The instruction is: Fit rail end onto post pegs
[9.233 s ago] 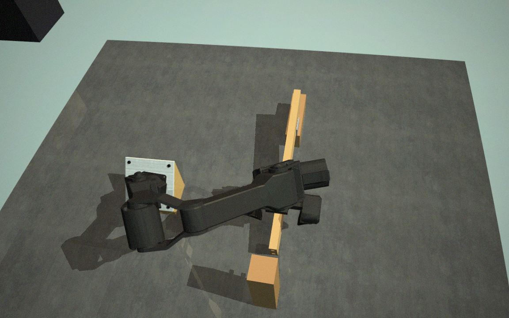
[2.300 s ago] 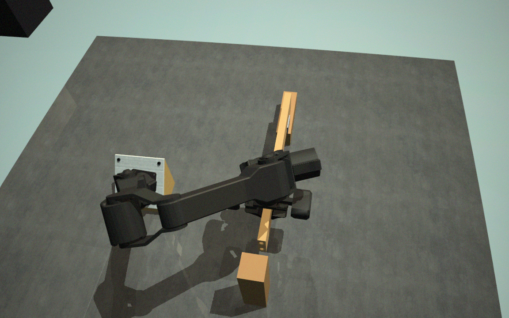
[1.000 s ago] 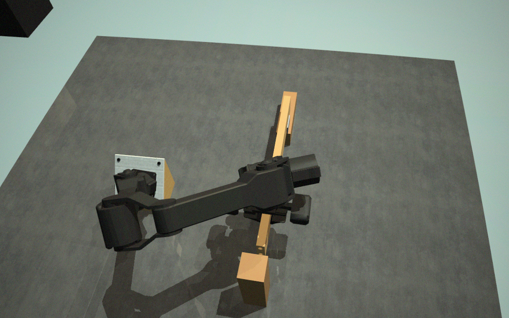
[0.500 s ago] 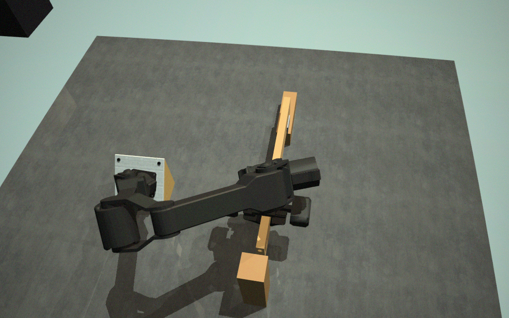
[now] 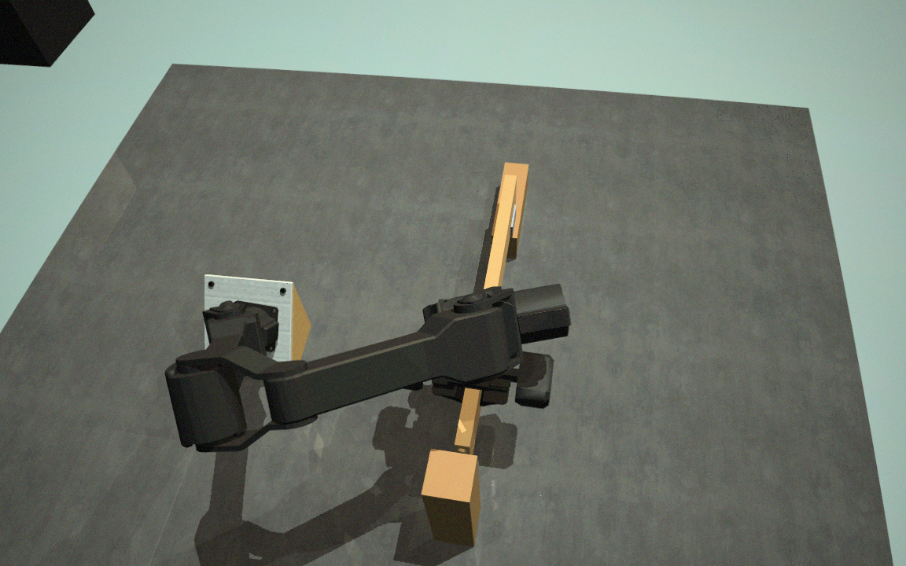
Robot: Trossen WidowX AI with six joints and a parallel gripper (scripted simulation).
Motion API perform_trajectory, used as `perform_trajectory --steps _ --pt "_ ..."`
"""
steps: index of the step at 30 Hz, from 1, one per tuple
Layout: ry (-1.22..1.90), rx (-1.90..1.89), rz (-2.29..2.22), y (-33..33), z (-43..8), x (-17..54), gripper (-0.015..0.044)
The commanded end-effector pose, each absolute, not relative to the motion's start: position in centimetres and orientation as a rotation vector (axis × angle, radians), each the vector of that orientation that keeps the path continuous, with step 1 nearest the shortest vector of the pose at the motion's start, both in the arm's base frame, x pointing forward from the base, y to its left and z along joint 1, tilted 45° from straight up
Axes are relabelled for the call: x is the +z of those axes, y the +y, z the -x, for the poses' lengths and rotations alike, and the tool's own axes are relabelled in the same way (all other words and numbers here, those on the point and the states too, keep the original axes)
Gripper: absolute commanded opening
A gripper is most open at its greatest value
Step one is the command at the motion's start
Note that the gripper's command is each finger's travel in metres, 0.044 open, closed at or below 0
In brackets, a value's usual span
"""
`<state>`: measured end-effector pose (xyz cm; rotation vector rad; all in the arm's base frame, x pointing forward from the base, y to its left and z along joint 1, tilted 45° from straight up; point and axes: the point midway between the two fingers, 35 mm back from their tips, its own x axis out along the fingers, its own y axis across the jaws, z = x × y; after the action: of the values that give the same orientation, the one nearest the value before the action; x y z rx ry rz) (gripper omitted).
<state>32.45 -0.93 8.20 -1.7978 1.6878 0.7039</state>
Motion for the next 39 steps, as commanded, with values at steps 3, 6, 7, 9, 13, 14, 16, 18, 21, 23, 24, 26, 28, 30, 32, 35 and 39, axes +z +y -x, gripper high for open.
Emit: perform_trajectory --steps 3,6,7,9,13,14,16,18,21,23,24,26,28,30,32,35,39 --pt "1.686 0.706 1.801 -1.09 -32.45 8.39 0.0000" --pt "1.686 0.706 1.801 -1.15 -32.45 8.47 0.0000" --pt "1.686 0.706 1.801 -1.16 -32.45 8.49 0.0000" --pt "1.686 0.706 1.801 -1.20 -32.45 8.54 0.0000" --pt "1.686 0.706 1.801 -1.27 -32.44 8.65 0.0000" --pt "1.686 0.706 1.801 -1.29 -32.44 8.68 0.0000" --pt "1.686 0.706 1.801 -1.32 -32.44 8.74 0.0000" --pt "1.686 0.706 1.801 -1.36 -32.44 8.79 0.0000" --pt "1.686 0.706 1.802 -1.41 -32.44 8.87 0.0000" --pt "1.686 0.706 1.802 -1.45 -32.44 8.93 0.0000" --pt "1.686 0.706 1.802 -1.47 -32.44 8.95 0.0000" --pt "1.686 0.706 1.802 -1.52 -32.44 9.00 0.0000" --pt "1.686 0.706 1.802 -1.57 -32.44 9.04 0.0000" --pt "1.686 0.706 1.802 -1.62 -32.44 9.09 0.0000" --pt "1.686 0.705 1.802 -1.67 -32.44 9.13 0.0000" --pt "1.687 0.705 1.802 -1.75 -32.44 9.18 0.0000" --pt "1.687 0.705 1.802 -1.86 -32.44 9.25 0.0000"
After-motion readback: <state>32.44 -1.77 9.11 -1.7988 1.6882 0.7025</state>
